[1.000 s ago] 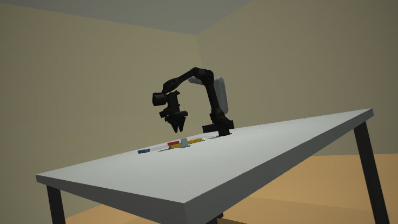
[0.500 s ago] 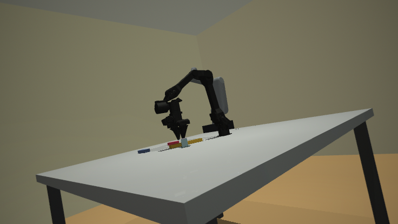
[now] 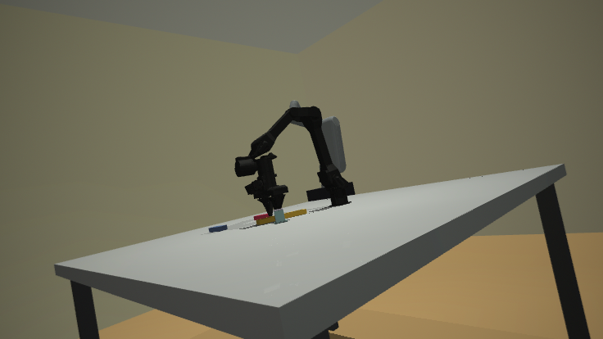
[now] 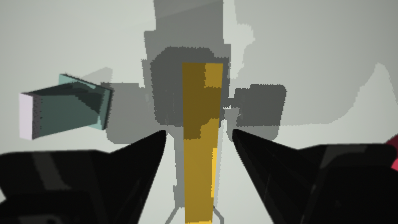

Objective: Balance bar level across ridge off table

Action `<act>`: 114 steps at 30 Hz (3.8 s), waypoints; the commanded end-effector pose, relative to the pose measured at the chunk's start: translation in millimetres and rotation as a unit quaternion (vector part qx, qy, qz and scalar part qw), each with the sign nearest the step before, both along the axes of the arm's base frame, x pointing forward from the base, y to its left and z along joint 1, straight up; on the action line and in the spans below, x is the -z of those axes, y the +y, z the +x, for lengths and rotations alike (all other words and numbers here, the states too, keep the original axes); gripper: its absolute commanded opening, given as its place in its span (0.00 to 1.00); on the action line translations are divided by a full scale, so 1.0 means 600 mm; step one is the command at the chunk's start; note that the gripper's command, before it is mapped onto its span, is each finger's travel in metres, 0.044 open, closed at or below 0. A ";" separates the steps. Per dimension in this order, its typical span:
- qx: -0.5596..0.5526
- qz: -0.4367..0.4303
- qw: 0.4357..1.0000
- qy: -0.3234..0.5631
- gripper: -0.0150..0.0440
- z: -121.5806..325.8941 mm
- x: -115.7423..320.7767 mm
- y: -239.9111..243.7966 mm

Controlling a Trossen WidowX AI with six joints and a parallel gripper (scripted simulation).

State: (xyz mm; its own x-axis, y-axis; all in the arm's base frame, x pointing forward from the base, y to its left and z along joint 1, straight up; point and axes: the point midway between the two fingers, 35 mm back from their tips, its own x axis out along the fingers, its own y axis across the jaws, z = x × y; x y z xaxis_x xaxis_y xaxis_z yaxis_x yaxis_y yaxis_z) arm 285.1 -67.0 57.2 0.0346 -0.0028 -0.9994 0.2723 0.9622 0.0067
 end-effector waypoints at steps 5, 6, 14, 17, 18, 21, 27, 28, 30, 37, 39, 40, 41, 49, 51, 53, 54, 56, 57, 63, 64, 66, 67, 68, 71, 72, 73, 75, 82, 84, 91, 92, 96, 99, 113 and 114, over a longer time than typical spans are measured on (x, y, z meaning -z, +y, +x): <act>0.003 -0.002 1.000 0.004 0.79 -0.001 0.016 -0.001; 0.003 -0.002 1.000 0.004 0.79 -0.001 0.016 -0.001; 0.003 -0.002 1.000 0.004 0.79 -0.001 0.016 -0.001; 0.003 -0.002 1.000 0.004 0.79 -0.001 0.016 -0.001; 0.000 0.001 1.000 0.003 0.74 -0.001 0.015 0.000; 0.000 0.001 1.000 0.003 0.61 -0.001 0.015 0.000; 0.000 0.001 1.000 0.003 0.48 -0.001 0.015 0.000; 0.000 0.001 1.000 0.003 0.46 -0.001 0.015 0.000; 0.000 0.001 1.000 0.003 0.41 -0.001 0.014 0.000; 0.001 0.000 1.000 0.003 0.25 0.002 -0.012 -0.001; 0.001 0.000 1.000 0.003 0.25 0.003 -0.020 -0.001; 0.001 0.000 1.000 0.003 0.25 0.003 -0.025 -0.001; 0.001 0.000 1.000 0.003 0.25 0.004 -0.029 -0.001; 0.001 -0.001 1.000 0.003 0.25 0.004 -0.063 -0.002; 0.002 -0.001 1.000 0.003 0.25 0.004 -0.072 -0.002; 0.002 -0.001 1.000 0.003 0.25 0.003 -0.081 -0.002; 0.002 -0.001 1.000 0.003 0.25 0.003 -0.085 -0.002; 0.002 -0.001 1.000 0.003 0.25 0.002 -0.094 -0.002; 0.002 -0.001 1.000 0.003 0.25 0.002 -0.098 -0.001; 0.002 -0.002 1.000 0.003 0.25 -0.002 -0.124 -0.001; 0.003 -0.002 1.000 0.004 0.25 -0.003 -0.129 -0.001; 0.003 -0.002 1.000 0.004 0.25 -0.004 -0.137 0.000; 0.003 -0.002 1.000 0.004 0.25 -0.005 -0.139 0.000; 0.003 -0.002 1.000 0.004 0.25 -0.005 -0.140 0.000; -0.025 -0.002 1.000 0.004 0.25 0.002 -0.141 0.005; -0.044 -0.003 0.999 0.003 0.25 0.007 -0.141 0.008; -0.062 -0.003 0.998 0.003 0.25 0.012 -0.142 0.012; -0.099 -0.004 0.995 0.003 0.25 0.021 -0.143 0.019; -0.221 -0.008 0.975 0.003 0.25 0.052 -0.146 0.048; -0.254 -0.008 0.967 0.003 0.25 0.060 -0.147 0.056; -0.362 -0.011 0.932 0.002 0.25 0.086 -0.148 0.091; -0.377 -0.012 0.926 0.002 0.25 0.090 -0.149 0.096; -0.432 -0.013 0.902 0.001 0.25 0.102 -0.149 0.118; -0.470 -0.014 0.883 0.001 0.25 0.109 -0.148 0.135; -0.574 -0.016 0.819 0.000 0.25 0.119 -0.144 0.197; -0.574 -0.016 0.819 0.000 0.25 0.119 -0.143 0.197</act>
